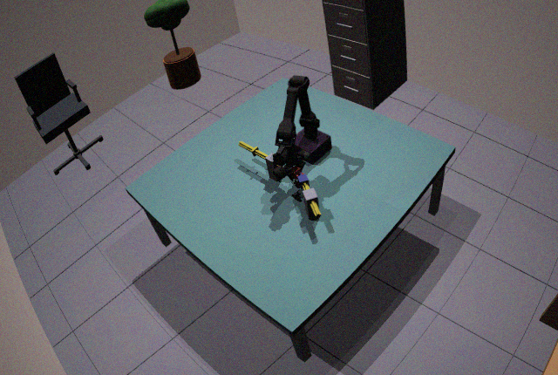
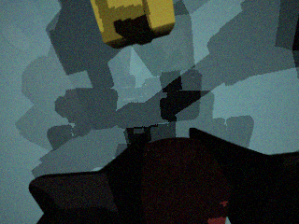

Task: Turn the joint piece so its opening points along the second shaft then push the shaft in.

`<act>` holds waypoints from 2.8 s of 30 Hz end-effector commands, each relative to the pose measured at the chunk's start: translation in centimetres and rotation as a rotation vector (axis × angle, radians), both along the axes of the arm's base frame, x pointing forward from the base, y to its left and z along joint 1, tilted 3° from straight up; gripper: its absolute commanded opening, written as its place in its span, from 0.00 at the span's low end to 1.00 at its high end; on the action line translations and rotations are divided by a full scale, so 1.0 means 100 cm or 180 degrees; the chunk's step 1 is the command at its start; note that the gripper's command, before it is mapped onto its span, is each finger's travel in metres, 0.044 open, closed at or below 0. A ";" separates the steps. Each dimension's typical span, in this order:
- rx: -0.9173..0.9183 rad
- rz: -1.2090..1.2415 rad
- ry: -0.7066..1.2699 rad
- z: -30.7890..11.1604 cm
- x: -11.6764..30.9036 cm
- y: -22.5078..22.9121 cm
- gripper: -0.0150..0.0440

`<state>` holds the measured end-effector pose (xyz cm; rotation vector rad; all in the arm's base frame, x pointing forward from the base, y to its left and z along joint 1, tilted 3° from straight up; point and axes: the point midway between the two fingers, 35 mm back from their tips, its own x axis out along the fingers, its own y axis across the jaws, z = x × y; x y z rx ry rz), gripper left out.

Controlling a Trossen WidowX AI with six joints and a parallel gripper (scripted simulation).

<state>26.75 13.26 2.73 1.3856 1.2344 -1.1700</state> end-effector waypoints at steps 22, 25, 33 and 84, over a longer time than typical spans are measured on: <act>-0.0009 -0.0014 0.0002 0.000 0.000 0.000 0.56; -0.0009 -0.0014 0.0002 0.000 0.000 0.000 0.56; -0.0009 -0.0014 0.0002 0.000 0.000 0.000 0.56; -0.0238 0.0303 -0.0009 0.004 0.005 -0.001 0.25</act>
